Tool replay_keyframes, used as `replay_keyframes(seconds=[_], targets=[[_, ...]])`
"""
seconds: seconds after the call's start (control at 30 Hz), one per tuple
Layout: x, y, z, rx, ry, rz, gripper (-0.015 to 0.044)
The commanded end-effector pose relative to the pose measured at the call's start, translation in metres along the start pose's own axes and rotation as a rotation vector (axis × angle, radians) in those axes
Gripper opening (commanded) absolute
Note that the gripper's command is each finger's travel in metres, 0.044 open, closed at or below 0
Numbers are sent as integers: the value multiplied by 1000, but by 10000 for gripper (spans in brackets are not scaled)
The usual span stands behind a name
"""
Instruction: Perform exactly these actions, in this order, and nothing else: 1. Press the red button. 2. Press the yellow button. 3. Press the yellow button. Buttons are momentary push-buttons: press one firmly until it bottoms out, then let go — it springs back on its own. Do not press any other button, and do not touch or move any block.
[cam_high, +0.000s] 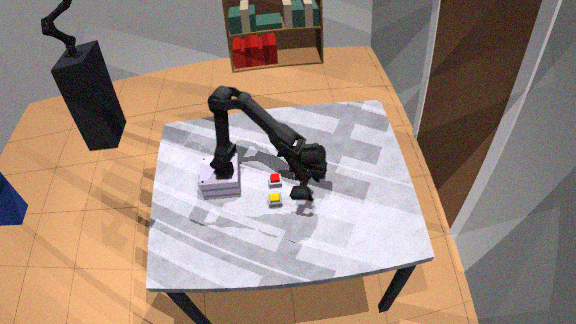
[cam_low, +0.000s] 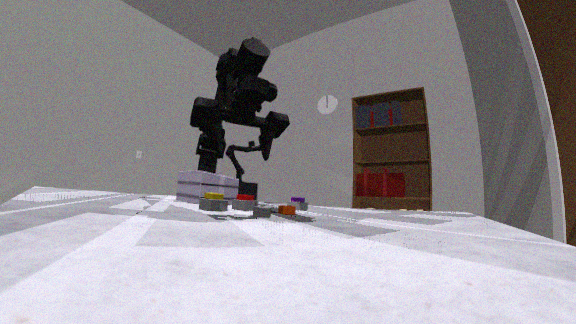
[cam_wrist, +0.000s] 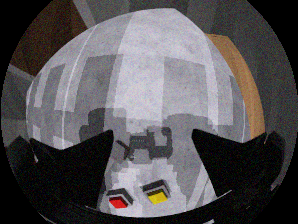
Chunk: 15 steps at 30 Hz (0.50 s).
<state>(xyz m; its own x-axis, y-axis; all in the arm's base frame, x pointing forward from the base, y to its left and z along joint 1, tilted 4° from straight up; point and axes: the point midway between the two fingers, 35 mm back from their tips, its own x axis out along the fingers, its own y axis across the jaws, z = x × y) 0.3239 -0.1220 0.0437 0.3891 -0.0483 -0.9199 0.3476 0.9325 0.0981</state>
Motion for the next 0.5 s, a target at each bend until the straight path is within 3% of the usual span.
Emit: replay_keyframes(seconds=[0.0,0.2,0.47], targets=[[-27,43,-54,-148,159,30,400],[-77,77,-141,-391,381,53,400],[-81,78,-149,-413,400,53,400]])
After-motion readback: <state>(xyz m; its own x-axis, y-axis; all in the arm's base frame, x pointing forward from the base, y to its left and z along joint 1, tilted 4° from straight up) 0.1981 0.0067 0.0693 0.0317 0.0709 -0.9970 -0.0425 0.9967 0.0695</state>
